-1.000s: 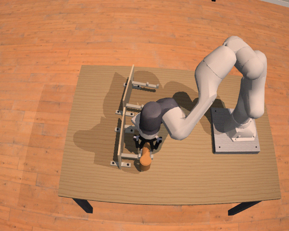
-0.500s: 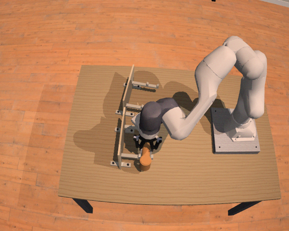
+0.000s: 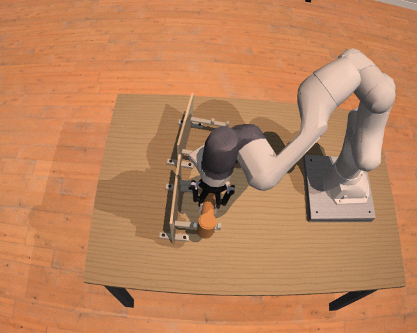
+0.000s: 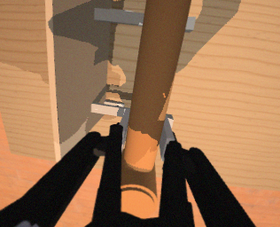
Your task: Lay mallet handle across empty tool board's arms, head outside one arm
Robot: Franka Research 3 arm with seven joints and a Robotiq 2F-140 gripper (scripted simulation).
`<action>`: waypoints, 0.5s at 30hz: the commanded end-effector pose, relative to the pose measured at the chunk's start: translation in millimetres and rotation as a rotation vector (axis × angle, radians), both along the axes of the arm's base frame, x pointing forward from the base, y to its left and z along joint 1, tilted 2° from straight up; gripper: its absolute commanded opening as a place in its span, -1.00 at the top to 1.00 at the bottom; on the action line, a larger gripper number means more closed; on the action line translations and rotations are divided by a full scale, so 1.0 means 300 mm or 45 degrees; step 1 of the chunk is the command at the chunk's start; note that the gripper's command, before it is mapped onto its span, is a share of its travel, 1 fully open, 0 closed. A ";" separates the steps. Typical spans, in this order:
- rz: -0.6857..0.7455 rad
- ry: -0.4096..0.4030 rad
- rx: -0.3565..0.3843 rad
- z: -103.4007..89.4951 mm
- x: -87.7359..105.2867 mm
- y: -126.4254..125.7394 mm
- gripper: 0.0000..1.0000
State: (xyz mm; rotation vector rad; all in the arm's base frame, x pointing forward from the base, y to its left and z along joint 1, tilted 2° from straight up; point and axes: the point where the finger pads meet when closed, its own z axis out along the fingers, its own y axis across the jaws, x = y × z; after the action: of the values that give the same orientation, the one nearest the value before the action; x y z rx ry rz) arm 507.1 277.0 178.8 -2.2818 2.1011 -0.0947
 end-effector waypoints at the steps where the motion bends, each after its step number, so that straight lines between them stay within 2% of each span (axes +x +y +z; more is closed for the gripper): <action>1: 0.029 0.053 -0.020 0.024 -0.038 -0.028 1.00; 3: 0.030 0.054 -0.023 0.018 0.006 -0.144 1.00; 7: 0.030 0.055 -0.025 0.012 0.043 -0.262 1.00; 9: 0.030 0.055 -0.025 0.012 0.043 -0.262 1.00; 10: 0.030 0.055 -0.026 0.007 0.069 -0.372 1.00; 15: 0.030 0.056 -0.026 -0.001 0.099 -0.568 1.00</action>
State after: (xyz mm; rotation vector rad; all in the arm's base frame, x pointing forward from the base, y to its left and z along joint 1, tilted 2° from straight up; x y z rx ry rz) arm 530.3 134.5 175.9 -2.2249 2.2377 -0.0622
